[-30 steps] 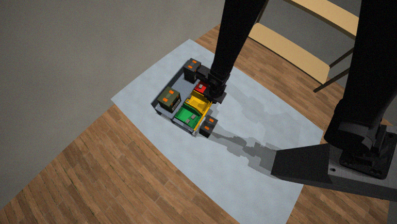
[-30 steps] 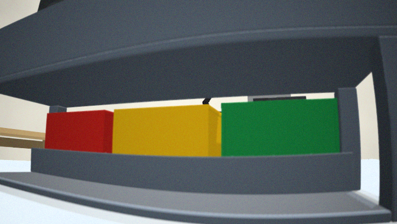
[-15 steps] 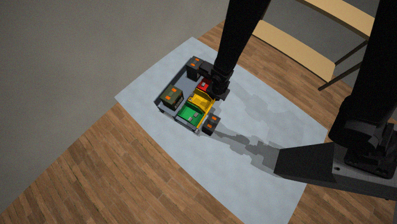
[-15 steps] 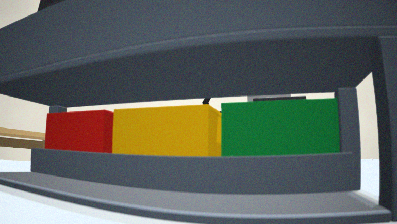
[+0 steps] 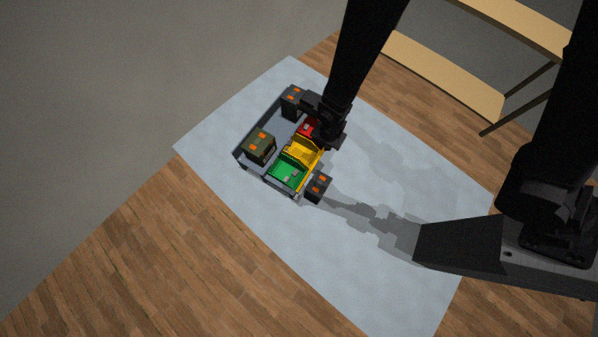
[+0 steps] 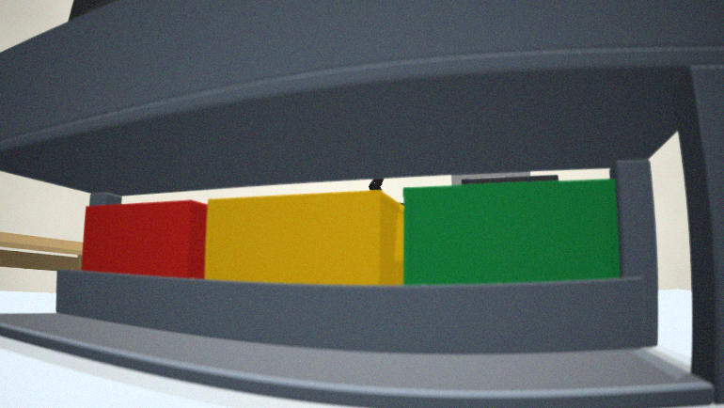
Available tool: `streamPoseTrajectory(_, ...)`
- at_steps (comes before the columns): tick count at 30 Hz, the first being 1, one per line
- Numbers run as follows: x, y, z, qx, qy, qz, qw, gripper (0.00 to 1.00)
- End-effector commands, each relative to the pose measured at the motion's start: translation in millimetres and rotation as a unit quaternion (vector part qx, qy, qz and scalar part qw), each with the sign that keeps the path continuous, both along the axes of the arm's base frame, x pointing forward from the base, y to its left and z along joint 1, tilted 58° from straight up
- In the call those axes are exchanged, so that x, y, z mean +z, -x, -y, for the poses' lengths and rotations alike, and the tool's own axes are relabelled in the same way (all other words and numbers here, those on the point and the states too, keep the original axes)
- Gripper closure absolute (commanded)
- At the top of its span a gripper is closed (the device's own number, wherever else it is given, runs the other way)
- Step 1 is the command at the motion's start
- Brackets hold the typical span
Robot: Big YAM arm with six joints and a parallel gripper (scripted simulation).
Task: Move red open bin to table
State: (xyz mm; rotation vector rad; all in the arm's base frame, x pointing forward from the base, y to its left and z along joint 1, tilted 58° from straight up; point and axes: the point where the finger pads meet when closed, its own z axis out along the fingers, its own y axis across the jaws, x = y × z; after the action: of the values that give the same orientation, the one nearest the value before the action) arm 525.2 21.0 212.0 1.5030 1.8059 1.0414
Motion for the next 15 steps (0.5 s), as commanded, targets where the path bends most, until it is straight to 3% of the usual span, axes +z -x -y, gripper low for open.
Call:
streamPoseTrajectory(1, 11.6, 7.3, 7.0, -0.003, 0.003, 0.009, 1.000, 1.00)
streamPoseTrajectory(15, 16.0, 8.0, 6.4, -0.002, 0.003, 0.013, 1.000, 1.00)
